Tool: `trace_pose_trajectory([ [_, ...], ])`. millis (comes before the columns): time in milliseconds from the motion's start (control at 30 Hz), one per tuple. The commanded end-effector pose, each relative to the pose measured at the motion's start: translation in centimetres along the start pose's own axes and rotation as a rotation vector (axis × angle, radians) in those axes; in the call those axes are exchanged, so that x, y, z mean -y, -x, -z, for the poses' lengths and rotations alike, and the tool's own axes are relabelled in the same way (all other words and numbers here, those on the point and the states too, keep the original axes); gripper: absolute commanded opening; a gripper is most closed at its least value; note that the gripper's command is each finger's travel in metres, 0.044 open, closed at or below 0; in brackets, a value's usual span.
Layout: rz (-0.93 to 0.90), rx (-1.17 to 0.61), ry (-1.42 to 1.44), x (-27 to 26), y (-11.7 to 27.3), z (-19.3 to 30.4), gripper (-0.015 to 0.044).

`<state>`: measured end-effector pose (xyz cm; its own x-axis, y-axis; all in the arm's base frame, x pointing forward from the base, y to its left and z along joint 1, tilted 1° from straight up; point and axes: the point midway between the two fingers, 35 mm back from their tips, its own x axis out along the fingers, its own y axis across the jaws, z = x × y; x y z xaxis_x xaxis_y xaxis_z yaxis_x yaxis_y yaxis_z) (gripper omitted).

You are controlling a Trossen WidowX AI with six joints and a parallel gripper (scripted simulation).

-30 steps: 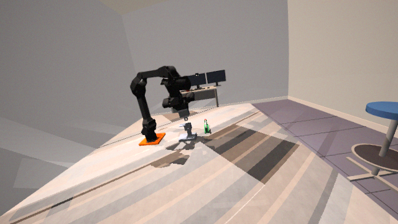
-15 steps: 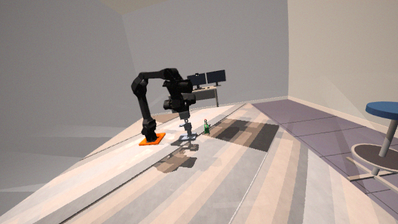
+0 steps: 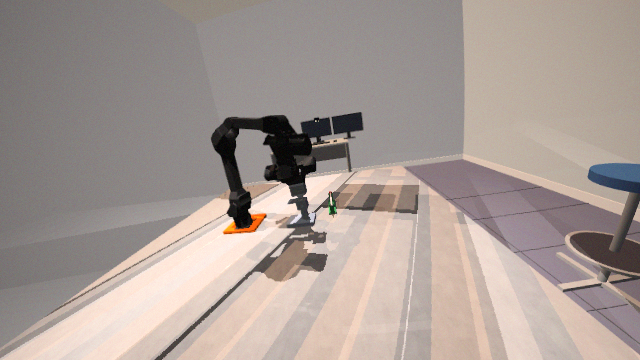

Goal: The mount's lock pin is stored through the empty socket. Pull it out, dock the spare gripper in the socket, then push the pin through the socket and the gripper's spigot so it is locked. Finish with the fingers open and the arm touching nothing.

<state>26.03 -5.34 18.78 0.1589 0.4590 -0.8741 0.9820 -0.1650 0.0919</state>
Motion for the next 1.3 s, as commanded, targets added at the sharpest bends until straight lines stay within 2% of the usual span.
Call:
trace_pose_trajectory([
  [0, 0.001, -0.002, -0.003, 0.0, -0.5, -0.2, 0.0],
  [567, 0.001, -0.002, -0.002, 0.0, -2.3, -1.2, 0.0],
  [1000, 0.001, 0.0, 0.001, 0.0, -2.0, -1.1, 0.0],
  [1267, 0.001, 0.0, 0.001, 0.0, -2.0, -1.1, 0.021],
])
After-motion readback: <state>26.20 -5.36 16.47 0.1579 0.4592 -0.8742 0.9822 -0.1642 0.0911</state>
